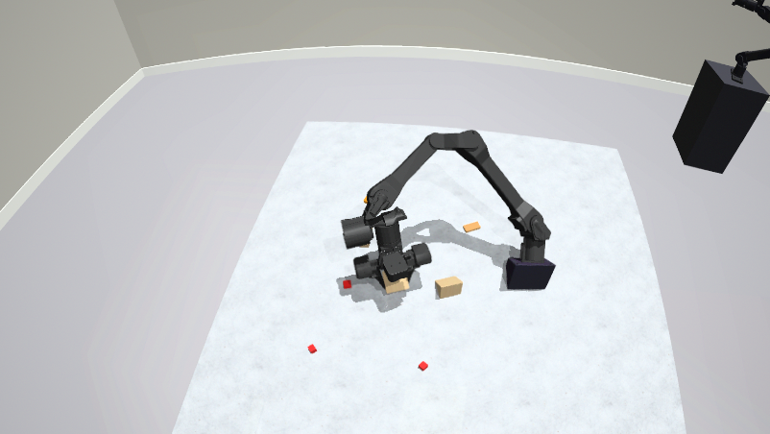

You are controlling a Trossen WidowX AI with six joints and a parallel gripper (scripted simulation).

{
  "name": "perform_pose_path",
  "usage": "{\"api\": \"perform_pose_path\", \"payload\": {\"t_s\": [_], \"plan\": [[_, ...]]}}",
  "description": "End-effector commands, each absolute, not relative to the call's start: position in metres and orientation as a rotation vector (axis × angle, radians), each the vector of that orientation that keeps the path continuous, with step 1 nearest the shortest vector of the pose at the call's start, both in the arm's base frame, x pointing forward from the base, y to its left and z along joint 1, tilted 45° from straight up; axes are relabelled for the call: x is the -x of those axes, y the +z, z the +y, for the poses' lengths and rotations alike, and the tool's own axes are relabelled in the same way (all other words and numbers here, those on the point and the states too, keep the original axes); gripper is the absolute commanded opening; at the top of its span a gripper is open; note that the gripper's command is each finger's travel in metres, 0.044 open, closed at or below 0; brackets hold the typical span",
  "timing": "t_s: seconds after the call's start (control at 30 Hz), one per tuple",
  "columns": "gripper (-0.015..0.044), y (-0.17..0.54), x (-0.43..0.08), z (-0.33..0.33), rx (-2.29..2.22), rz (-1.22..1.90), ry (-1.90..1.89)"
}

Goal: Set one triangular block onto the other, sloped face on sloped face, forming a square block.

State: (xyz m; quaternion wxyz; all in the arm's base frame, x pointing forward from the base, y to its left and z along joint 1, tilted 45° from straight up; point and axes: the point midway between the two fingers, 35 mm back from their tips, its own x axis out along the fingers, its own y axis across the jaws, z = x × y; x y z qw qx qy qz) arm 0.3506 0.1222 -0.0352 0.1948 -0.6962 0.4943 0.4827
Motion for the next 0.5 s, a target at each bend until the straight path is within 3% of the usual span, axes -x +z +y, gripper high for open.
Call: {"api": "perform_pose_path", "payload": {"t_s": [0.0, 0.47], "plan": [[0.0, -0.029, -0.353, 0.12, 1.866, 1.335, 1.425], [0.0, -0.013, -0.365, 0.105, 1.512, 1.153, 1.667]]}}
